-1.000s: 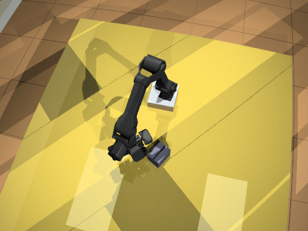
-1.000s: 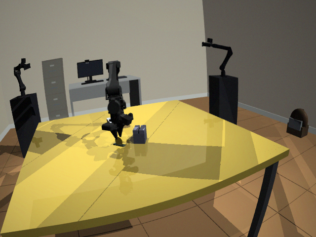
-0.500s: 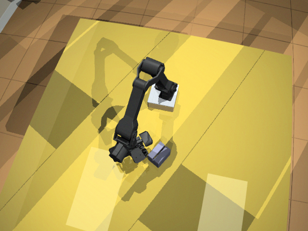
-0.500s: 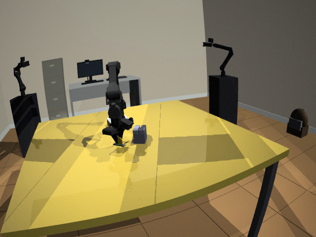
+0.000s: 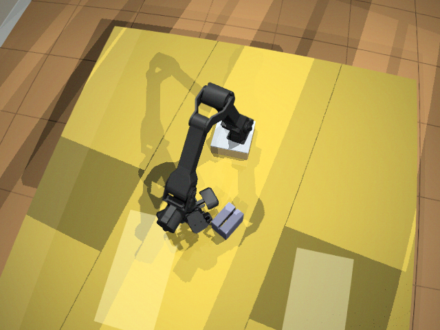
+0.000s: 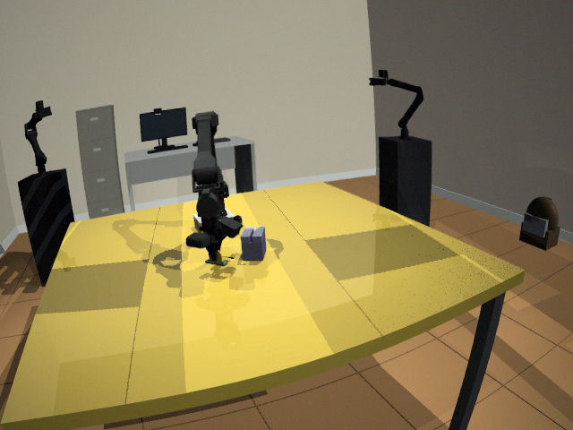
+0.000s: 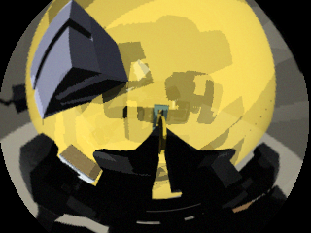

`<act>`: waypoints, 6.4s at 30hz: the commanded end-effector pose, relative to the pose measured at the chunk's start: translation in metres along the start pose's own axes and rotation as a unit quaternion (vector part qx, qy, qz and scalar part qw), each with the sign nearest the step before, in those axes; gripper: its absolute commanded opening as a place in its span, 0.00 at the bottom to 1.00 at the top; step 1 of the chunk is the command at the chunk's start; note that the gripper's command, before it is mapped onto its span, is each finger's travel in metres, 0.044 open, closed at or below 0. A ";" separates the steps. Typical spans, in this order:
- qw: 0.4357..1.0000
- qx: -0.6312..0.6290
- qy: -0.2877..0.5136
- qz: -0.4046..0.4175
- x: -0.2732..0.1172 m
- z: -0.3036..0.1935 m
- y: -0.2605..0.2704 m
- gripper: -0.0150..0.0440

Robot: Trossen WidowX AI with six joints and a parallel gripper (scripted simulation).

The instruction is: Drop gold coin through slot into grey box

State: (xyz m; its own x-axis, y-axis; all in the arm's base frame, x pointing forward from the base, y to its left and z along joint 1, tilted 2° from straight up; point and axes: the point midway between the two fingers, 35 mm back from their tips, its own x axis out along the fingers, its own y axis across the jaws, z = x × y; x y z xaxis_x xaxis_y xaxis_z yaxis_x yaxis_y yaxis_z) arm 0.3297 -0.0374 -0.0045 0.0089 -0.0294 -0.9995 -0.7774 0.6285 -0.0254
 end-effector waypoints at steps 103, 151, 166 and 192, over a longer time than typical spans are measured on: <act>0.831 0.556 0.004 -0.002 -0.095 0.022 0.022 0.25; 0.826 0.564 0.004 0.004 -0.095 0.076 0.090 0.25; 0.824 0.566 0.004 0.004 -0.096 0.077 0.096 0.25; 0.825 0.565 0.004 0.004 -0.087 0.075 0.097 0.25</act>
State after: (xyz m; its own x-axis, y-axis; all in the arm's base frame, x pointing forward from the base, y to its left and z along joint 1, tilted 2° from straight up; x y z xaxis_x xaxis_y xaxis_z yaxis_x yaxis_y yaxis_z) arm 0.3030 0.0852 0.0819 0.0011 -0.0227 -0.9997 0.3062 0.9517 -0.0213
